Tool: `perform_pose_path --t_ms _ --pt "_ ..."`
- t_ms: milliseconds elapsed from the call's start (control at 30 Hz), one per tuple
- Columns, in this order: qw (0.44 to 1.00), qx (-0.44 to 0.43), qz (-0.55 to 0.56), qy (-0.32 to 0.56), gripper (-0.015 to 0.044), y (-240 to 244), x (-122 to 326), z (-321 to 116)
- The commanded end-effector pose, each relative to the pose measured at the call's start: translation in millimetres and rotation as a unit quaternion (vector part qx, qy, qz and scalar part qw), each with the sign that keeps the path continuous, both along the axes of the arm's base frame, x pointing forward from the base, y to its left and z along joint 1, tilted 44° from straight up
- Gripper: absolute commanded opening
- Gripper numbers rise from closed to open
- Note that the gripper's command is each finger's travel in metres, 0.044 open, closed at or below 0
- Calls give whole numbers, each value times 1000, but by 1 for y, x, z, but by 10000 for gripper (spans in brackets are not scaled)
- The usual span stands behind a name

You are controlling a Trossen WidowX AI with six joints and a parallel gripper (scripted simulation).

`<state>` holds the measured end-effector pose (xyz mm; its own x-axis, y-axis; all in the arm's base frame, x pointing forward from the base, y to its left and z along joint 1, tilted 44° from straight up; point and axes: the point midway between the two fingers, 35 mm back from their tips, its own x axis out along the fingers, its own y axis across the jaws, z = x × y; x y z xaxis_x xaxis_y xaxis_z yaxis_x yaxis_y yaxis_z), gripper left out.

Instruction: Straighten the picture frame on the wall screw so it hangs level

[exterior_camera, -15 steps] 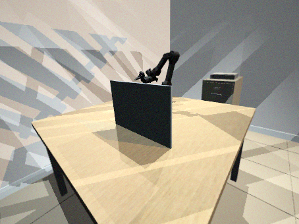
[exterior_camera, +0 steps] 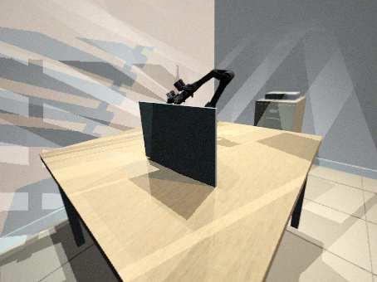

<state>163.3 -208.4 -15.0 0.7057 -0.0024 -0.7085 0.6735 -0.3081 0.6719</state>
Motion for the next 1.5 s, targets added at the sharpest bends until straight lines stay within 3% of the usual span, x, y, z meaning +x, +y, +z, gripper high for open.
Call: perform_pose_path --t_ms 0,367,767,1067,1467 --pt "998 -44 32 44 260 15 23 12" --pt "973 -207 79 64 260 73 83 71" --pt "946 -302 63 -98 260 165 104 158" --pt "932 -240 29 -271 260 224 75 221" --pt "910 -23 -17 -413 260 246 20 265"
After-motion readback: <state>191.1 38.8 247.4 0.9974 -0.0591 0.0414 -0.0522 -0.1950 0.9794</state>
